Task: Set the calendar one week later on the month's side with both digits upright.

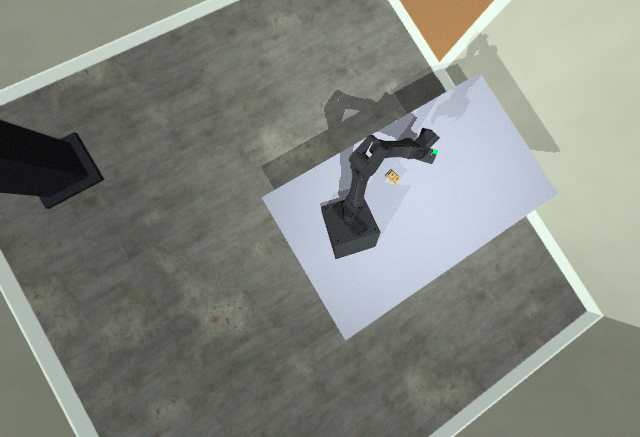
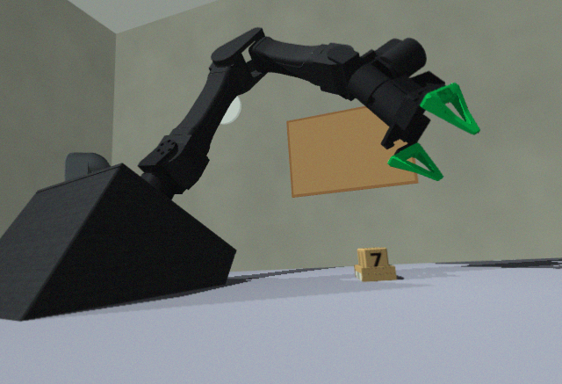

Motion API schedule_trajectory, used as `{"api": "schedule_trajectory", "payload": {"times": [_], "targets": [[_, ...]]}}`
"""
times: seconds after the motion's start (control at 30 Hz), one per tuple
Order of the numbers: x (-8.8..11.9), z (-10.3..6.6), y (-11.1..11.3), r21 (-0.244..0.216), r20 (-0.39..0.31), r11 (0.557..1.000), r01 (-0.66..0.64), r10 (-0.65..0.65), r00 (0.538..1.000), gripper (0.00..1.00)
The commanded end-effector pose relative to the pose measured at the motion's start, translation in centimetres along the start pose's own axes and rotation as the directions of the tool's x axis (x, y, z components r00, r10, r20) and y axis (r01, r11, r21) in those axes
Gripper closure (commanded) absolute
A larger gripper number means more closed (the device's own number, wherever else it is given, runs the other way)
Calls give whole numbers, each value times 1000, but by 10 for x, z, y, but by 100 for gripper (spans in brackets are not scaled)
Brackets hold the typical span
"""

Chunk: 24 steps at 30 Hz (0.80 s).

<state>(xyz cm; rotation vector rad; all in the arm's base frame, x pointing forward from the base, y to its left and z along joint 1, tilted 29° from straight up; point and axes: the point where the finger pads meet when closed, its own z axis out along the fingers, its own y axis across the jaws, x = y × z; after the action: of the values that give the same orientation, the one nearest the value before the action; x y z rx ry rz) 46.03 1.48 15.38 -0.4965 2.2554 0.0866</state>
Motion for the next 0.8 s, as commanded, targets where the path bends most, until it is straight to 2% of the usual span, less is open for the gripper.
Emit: {"api": "schedule_trajectory", "payload": {"times": [0.0, 0.03, 0.1, 0.33, 0.47, 0.53, 0.6, 0.77], "targets": [[27, -4, 3, -69, -116, 997, -45, 37, 993, 0], [27, -4, 3, -69, -116, 997, -45, 37, 993, 0], [47, -10, 1, -114, -204, 988, -100, 75, 976, 0], [79, -28, 2, -188, -350, 957, -222, 146, 925, 0], [94, -43, 4, -227, -434, 922, -312, 191, 880, 0], [99, -50, 6, -240, -463, 906, -348, 208, 861, 0], [99, -50, 6, -240, -463, 906, -348, 208, 861, 0], [108, -65, 9, -266, -527, 862, -432, 246, 813, 0]]}}
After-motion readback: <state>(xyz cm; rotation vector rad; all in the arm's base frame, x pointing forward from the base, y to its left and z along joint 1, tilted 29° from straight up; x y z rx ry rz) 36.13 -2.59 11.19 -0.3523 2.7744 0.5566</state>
